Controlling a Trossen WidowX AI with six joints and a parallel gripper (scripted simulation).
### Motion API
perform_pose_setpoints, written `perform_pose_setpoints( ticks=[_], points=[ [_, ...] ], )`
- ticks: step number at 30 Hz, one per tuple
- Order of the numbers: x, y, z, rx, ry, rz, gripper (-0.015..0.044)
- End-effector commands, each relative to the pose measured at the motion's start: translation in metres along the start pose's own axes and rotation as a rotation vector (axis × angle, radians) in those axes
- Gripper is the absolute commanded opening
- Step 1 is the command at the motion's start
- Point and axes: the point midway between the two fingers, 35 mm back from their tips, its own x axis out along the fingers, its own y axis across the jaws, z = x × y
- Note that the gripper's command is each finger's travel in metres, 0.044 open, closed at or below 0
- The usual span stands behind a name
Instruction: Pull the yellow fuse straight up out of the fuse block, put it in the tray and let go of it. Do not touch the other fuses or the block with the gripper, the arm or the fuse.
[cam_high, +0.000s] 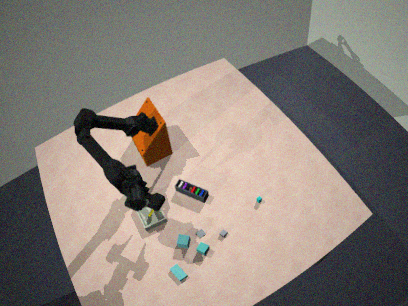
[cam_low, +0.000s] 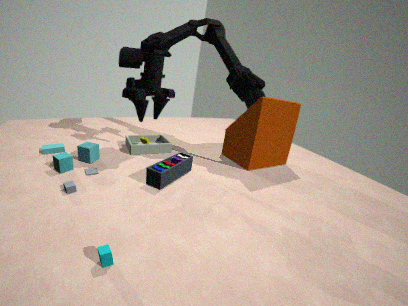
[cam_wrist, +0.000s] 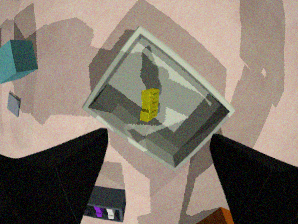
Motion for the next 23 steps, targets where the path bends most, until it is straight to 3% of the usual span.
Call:
perform_pose_setpoints(
  ticks=[1,23],
  points=[
    [-0.0031,-0.003,-0.0003,0.006,0.002,-0.01,0.033],
    [-0.0016,-0.002,-0.0009,0.0,0.006,-0.006,0.033]
  ],
)
